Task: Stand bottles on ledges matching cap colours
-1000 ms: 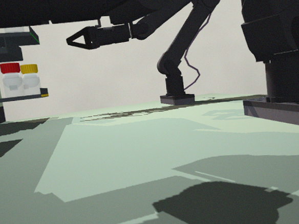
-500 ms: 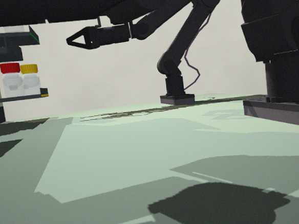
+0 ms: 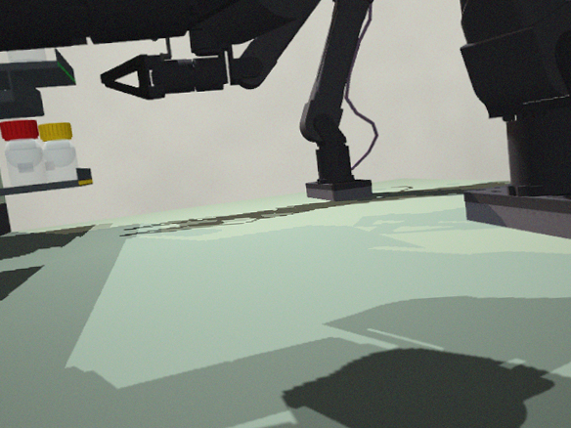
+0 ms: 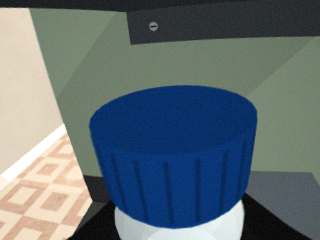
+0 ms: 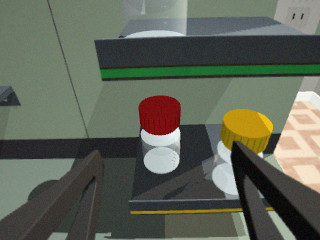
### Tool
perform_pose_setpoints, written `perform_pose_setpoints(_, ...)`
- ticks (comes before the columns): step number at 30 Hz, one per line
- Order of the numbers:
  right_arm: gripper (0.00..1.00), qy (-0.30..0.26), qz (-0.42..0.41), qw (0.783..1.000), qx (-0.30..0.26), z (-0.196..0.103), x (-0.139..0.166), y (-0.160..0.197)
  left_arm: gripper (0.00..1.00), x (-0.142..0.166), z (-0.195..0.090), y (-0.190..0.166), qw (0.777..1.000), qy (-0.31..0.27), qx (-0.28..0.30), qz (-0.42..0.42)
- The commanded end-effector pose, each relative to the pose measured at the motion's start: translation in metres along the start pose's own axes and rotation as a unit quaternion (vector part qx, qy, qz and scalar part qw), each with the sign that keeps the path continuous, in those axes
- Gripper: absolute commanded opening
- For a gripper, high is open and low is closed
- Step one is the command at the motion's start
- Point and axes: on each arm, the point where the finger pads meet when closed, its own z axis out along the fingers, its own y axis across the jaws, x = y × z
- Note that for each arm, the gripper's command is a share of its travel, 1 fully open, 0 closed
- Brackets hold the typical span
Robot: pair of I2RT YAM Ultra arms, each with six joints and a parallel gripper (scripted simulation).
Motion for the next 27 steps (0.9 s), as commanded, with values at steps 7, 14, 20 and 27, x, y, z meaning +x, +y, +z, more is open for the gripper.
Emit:
perform_pose_setpoints(7, 0.81, -0.073, 0.021, 0.997, 0.004, 0.057, 0.006, 0.004, 0.52, -0.037, 0.005, 0.001, 0.999, -0.053, 0.000, 0.013)
perform_pose_setpoints(14, 0.81, -0.052, 0.029, 0.998, 0.002, 0.077, 0.053, 0.008, 0.52, -0.037, 0.005, 0.001, 0.999, -0.053, 0.000, 0.013)
perform_pose_setpoints(20, 0.81, -0.031, 0.034, 0.999, 0.000, 0.087, 0.094, 0.012, 0.52, -0.037, 0.005, 0.001, 0.999, -0.053, 0.000, 0.013)
perform_pose_setpoints(27, 0.81, -0.013, 0.034, 0.999, -0.001, 0.088, 0.110, 0.014, 0.52, -0.037, 0.005, 0.001, 0.999, -0.053, 0.000, 0.013)
